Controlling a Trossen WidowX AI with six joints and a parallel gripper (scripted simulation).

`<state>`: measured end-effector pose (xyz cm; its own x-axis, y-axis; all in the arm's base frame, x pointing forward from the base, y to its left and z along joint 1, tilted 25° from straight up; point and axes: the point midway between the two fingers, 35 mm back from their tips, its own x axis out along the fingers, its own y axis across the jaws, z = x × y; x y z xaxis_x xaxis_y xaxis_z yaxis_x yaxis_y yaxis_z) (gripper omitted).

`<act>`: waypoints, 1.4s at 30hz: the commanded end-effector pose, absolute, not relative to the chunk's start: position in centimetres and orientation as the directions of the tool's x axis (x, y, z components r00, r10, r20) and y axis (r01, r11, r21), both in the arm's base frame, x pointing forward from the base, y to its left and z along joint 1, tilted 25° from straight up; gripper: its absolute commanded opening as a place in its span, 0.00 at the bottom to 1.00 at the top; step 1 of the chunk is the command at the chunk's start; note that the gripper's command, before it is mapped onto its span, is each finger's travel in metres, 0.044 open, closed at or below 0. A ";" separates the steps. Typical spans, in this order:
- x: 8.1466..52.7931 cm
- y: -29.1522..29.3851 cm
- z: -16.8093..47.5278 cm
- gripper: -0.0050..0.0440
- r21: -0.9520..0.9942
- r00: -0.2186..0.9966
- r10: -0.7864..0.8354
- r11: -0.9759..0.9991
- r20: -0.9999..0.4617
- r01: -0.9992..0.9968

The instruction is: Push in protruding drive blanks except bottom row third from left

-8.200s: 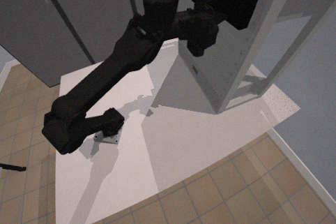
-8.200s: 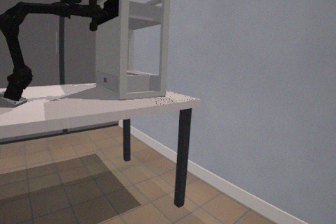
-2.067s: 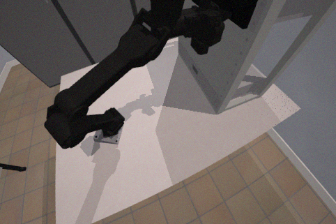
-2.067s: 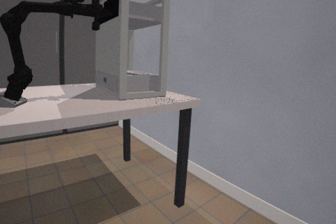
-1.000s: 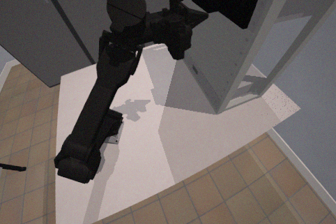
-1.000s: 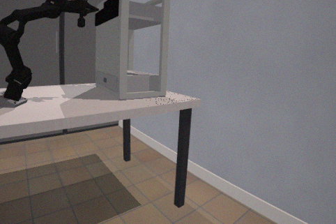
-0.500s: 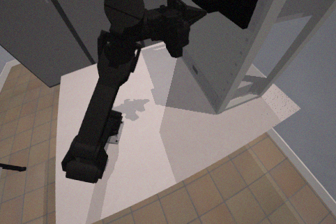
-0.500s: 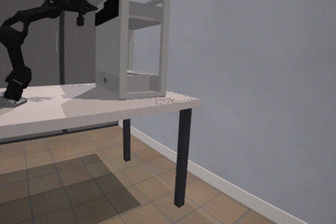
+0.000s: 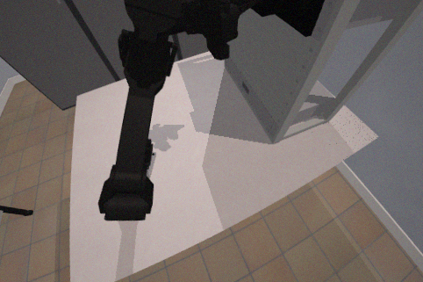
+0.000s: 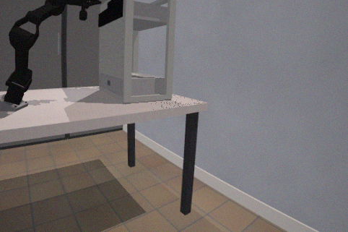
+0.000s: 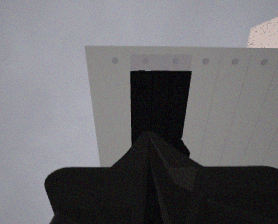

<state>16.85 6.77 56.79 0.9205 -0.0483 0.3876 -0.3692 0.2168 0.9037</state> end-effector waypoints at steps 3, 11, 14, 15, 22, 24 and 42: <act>16.7 6.8 57.3 0.10 0.905 0.920 -0.060 0.216 0.388 -0.368; 17.4 6.8 57.6 0.10 0.904 0.920 -0.060 0.216 0.388 -0.368; 18.0 6.7 57.8 0.10 0.905 0.920 -0.060 0.216 0.388 -0.368; 18.2 6.7 57.9 0.10 0.905 0.920 -0.060 0.216 0.388 -0.368; 19.3 6.7 58.3 0.10 0.905 0.920 -0.060 0.216 0.388 -0.368; 19.6 6.6 58.5 0.10 0.905 0.920 -0.060 0.216 0.388 -0.368; 20.2 6.6 58.7 0.10 0.905 0.920 -0.060 0.216 0.388 -0.368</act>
<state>20.48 6.89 58.21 0.9242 -0.0598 0.3771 -0.3549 0.2301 0.9062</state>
